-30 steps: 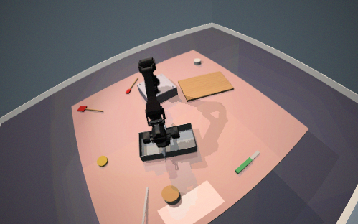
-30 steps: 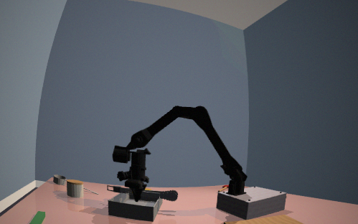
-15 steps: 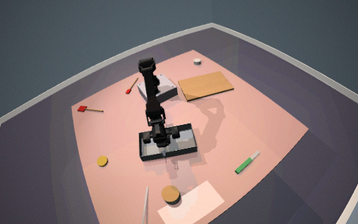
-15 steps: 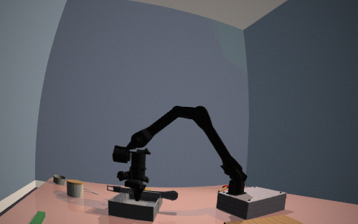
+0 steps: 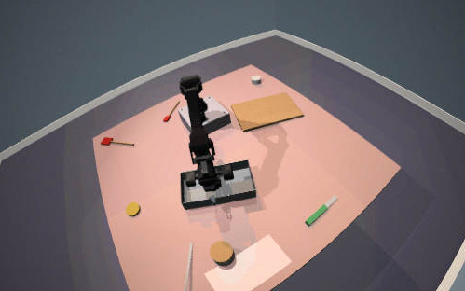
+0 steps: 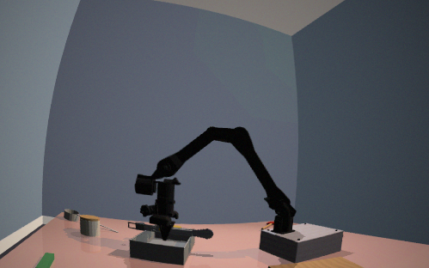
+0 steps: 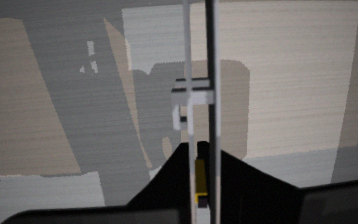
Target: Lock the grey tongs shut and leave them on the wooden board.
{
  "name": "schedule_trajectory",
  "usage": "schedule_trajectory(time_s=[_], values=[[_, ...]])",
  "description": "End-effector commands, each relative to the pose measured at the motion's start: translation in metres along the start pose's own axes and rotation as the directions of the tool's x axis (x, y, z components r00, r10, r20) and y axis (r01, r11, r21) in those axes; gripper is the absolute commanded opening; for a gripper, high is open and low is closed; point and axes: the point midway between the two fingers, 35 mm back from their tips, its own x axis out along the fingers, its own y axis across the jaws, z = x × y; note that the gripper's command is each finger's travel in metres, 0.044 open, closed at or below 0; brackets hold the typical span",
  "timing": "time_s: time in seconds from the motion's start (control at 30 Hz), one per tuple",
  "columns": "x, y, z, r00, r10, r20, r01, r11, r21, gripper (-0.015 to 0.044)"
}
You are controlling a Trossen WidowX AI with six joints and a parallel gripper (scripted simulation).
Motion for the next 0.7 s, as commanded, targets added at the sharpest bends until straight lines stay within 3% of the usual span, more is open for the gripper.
schedule_trajectory(time_s=[0.0, 0.23, 0.67], values=[[-0.008, 0.000, 0.001, 1.000, -0.001, -0.002, 0.001, 1.000, 0.000, -0.0150], [-0.095, 0.000, 0.002, 1.000, 0.003, -0.008, -0.003, 1.000, 0.004, -0.0150], [-0.094, 0.000, 0.000, 1.000, -0.001, -0.016, 0.001, 1.000, 0.010, -0.0150]])
